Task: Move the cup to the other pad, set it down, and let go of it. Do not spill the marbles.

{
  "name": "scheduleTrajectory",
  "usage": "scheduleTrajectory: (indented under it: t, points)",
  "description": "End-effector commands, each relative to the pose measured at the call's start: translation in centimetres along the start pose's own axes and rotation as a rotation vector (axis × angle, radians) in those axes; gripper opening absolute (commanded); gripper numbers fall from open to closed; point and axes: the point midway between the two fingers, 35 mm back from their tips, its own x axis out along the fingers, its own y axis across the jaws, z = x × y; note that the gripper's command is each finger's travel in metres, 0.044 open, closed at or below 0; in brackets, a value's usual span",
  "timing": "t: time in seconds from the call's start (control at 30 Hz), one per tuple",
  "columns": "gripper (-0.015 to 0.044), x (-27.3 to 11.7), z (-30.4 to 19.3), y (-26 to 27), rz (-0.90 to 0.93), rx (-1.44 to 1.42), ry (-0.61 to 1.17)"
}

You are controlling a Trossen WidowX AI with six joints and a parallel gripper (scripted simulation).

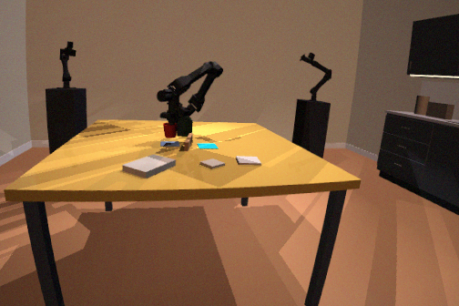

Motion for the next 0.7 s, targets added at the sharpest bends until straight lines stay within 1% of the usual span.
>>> scheduleTrajectory:
  t: [0.0,0.13,0.67]
  points:
    - [0.0,-2.1,0.0,-0.1,-0.009,-0.007,0.004]
    - [0.0,-3.2,0.0,0.1,-0.008,-0.006,0.003]
    - [0.0,-2.9,0.0,0.1,-0.006,0.0,-0.003]
